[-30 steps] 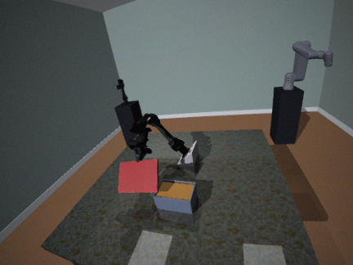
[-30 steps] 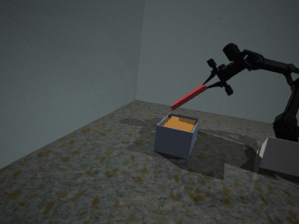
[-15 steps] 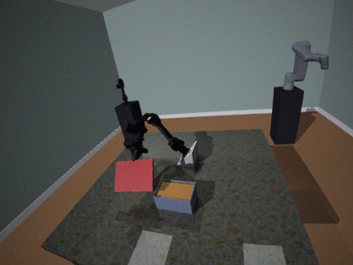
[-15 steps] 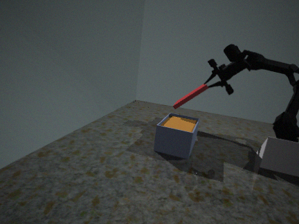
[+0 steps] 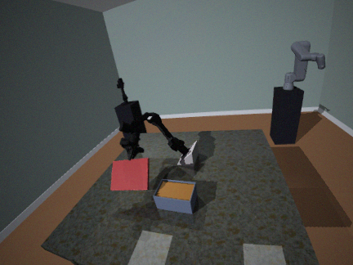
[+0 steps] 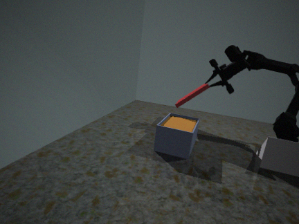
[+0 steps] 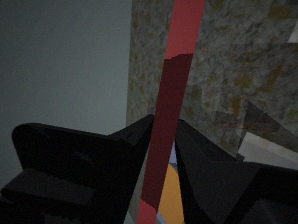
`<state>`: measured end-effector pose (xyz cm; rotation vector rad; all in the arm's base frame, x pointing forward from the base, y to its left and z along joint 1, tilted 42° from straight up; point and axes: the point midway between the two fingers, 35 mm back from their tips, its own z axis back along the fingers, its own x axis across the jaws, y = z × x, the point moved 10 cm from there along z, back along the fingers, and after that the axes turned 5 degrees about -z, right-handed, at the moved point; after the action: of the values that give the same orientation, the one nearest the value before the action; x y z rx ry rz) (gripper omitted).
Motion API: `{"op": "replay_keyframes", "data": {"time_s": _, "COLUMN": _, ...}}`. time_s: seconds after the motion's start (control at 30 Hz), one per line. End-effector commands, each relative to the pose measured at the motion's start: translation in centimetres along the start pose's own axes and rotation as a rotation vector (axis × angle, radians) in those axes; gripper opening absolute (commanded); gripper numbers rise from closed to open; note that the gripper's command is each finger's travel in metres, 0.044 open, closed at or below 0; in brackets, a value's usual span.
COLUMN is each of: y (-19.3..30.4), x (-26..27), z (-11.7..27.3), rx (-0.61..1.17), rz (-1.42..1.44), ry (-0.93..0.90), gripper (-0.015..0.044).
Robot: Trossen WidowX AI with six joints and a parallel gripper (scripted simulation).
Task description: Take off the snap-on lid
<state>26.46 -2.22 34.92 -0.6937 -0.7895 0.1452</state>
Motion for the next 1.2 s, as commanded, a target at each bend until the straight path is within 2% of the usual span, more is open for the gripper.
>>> {"op": "replay_keyframes", "data": {"time_s": 0.0, "y": -1.2, "x": 0.3, "z": 0.6, "rx": 0.001, "rz": -0.008, "ry": -0.023, "gripper": 0.0000}}
{"op": "replay_keyframes", "data": {"time_s": 0.8, "y": -5.9, "x": 0.4, "z": 1.0, "rx": -0.002, "rz": -0.008, "ry": -0.025, "gripper": 0.0000}}
{"op": "replay_keyframes", "data": {"time_s": 1.17, "y": -5.7, "x": -0.3, "z": 0.6, "rx": -0.002, "rz": -0.008, "ry": -0.025, "gripper": 0.0000}}
